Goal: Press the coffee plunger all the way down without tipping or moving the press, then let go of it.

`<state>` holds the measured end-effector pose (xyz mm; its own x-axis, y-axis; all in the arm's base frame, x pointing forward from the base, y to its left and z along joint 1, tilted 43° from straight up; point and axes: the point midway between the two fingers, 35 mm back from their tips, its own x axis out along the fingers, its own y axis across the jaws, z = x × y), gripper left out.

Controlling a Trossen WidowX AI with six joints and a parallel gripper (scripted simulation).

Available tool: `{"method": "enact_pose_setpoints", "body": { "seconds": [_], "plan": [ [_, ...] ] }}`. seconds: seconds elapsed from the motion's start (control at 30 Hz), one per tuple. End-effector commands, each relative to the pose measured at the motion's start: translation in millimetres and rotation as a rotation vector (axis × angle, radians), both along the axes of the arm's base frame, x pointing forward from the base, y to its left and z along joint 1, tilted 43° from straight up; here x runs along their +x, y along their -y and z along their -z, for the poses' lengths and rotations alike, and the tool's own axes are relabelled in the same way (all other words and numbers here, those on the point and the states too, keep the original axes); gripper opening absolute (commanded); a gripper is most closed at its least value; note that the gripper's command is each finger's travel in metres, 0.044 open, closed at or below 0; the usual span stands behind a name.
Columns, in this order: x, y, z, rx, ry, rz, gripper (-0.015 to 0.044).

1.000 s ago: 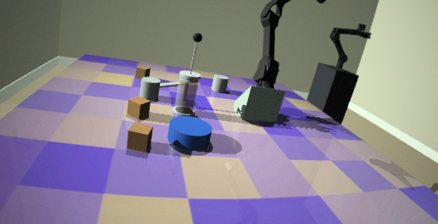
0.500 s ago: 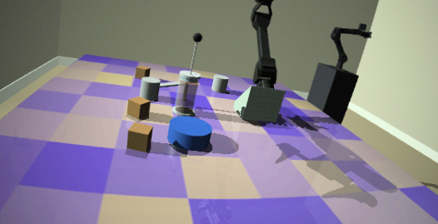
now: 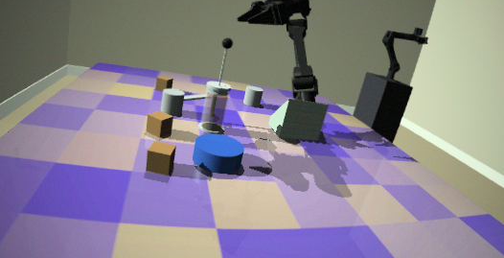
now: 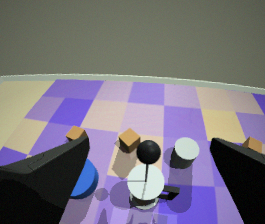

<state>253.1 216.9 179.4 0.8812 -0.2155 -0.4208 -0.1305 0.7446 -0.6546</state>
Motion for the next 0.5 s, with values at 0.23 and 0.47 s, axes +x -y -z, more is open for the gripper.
{"method": "enact_pose_setpoints", "body": {
  "seconds": [0.23,0.47],
  "plan": [
    [4.8,34.4,34.7,-0.021,-0.003,0.002,0.044],
    [12.2,35.7,38.6,-0.02,-0.005,0.003,0.044]
  ]
}}
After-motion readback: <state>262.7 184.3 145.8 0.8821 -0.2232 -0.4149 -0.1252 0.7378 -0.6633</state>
